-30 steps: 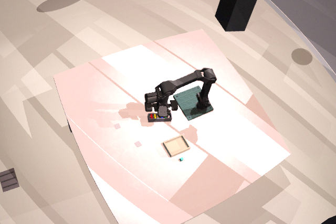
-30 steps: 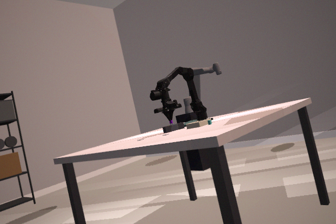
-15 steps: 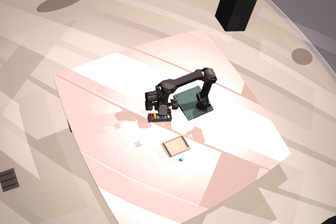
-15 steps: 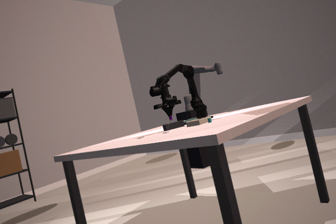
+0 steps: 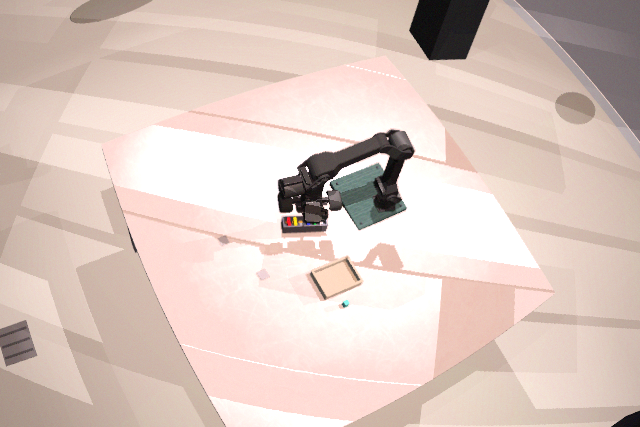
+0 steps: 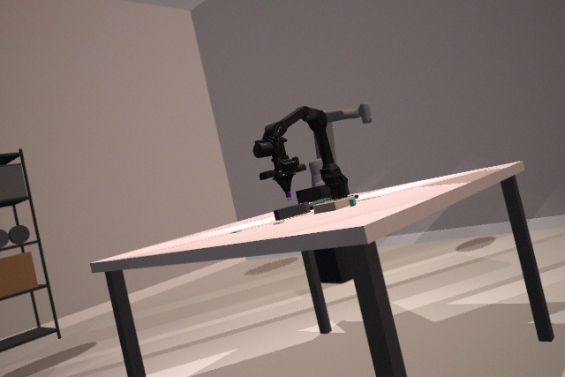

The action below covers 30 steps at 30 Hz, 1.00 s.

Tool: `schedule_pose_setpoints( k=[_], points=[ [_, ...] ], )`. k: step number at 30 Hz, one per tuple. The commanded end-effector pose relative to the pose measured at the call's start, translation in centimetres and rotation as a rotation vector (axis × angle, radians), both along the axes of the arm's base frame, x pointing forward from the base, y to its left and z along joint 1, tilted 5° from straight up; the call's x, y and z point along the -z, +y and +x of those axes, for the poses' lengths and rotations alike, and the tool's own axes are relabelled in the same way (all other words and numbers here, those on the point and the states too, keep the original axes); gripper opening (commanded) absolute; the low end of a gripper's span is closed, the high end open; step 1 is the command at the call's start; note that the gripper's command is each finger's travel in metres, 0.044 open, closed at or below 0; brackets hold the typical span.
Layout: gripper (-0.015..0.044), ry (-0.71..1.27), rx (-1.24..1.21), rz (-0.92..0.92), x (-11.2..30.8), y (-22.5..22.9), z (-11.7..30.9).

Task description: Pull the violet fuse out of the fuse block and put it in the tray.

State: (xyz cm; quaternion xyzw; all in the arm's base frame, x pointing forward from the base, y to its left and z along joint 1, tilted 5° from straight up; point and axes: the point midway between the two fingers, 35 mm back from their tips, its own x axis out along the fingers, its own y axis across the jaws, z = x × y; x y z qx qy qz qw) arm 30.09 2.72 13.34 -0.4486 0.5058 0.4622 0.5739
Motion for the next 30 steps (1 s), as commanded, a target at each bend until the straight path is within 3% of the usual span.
schedule_pose_setpoints(
  k=[1, 30],
  points=[
    [0.0000, -0.001, 0.000, -0.003, -0.2, 1.7, 0.1],
    [0.0000, 0.002, 0.000, 0.013, -1.3, 16.7, -3.6]
  ],
)
